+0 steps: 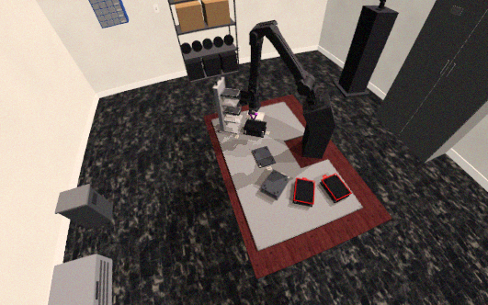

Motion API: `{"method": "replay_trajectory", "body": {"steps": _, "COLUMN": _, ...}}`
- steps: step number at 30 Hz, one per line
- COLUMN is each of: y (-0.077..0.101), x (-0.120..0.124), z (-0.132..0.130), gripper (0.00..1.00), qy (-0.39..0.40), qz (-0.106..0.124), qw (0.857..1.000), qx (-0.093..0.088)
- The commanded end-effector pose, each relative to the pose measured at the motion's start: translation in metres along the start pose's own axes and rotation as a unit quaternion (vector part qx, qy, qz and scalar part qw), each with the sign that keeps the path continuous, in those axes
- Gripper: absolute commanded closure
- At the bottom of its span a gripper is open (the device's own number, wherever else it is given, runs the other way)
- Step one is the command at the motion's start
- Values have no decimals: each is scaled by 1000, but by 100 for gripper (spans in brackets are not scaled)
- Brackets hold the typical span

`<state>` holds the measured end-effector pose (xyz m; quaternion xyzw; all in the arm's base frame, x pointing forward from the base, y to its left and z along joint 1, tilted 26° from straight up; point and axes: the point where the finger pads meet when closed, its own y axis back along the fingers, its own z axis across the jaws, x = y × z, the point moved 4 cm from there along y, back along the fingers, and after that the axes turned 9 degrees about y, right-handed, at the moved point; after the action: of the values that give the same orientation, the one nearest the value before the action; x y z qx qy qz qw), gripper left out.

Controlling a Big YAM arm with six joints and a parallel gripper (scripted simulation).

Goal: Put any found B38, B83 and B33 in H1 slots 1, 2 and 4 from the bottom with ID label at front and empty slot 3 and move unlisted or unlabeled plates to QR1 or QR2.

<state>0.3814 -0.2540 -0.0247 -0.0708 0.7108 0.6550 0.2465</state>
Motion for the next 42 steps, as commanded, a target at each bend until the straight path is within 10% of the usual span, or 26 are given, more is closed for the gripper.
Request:
{"method": "replay_trajectory", "body": {"steps": 1, "y": 16, "x": -2, "z": -8, "gripper": 14, "qy": -2, "qz": -6, "qw": 1000, "qx": 5}}
{"method": "replay_trajectory", "body": {"steps": 34, "y": 94, "x": -5, "z": -8, "gripper": 14, "qy": -1, "qz": -10, "qw": 1000, "qx": 6}}
{"method": "replay_trajectory", "body": {"steps": 42, "y": 84, "x": -5, "z": 22, "gripper": 14, "qy": 60, "qz": -5, "qw": 998, "qx": 1}}
